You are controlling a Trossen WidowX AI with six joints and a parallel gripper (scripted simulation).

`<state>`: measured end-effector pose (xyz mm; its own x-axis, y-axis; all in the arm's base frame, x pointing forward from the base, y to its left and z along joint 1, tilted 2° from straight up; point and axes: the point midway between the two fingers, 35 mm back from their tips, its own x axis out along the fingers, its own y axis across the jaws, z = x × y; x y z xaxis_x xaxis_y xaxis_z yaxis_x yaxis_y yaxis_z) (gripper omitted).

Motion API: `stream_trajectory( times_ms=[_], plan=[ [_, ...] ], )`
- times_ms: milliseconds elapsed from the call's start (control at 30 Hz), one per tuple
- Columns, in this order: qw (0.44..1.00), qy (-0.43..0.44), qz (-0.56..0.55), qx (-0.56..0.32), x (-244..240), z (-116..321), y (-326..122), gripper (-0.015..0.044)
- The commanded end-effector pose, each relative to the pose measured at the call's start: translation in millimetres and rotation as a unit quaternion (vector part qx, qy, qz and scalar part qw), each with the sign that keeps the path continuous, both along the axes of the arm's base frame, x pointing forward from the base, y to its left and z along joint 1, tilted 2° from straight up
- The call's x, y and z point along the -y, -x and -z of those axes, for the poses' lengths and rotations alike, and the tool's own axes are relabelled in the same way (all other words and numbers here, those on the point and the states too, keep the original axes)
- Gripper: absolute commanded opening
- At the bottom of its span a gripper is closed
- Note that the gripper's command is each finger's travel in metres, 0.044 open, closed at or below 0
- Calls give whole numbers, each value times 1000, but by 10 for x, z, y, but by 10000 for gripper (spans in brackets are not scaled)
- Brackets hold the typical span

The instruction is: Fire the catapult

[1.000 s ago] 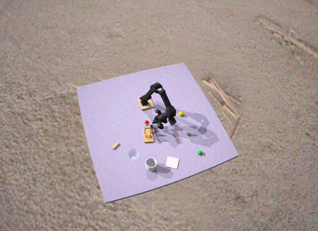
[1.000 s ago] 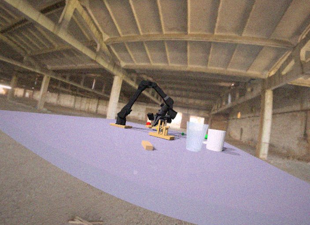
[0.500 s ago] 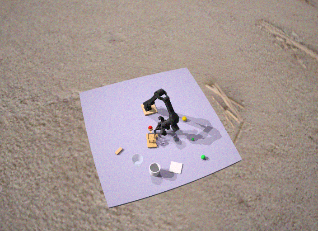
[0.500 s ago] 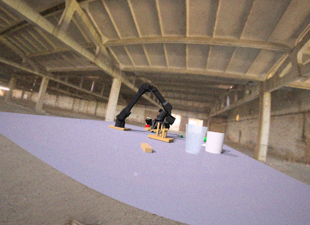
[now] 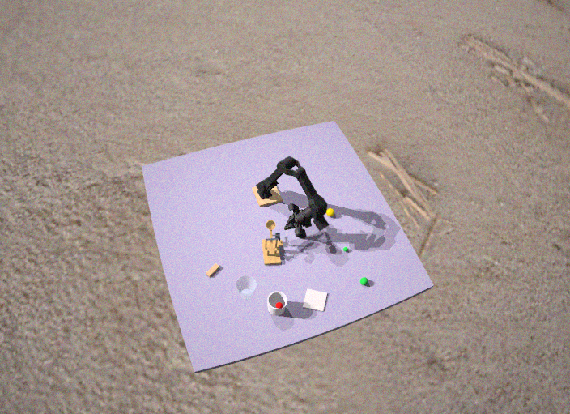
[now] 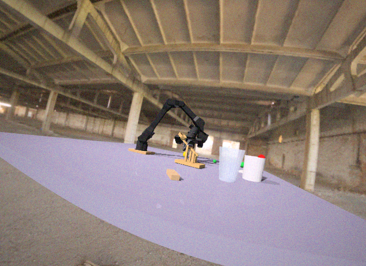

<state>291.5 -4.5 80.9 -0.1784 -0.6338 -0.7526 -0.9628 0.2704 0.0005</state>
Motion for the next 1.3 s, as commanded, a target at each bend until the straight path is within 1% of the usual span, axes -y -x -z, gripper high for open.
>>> stream_trajectory(
  times_ms=[0,100,133,267,667,1033,1267],
  plan=[
    [999,-20,-40,25,-220,-597,-33,0],
    [998,-22,-44,26,-237,-651,-27,0],
    [999,-18,-34,34,-201,-527,-57,26],
    [998,-27,-11,58,-178,-519,-118,131],
    [975,-75,111,178,17,-546,-469,440],
    [932,-117,208,272,228,-605,-784,440],
    [887,-141,276,343,404,-689,-1003,440]
  ],
)
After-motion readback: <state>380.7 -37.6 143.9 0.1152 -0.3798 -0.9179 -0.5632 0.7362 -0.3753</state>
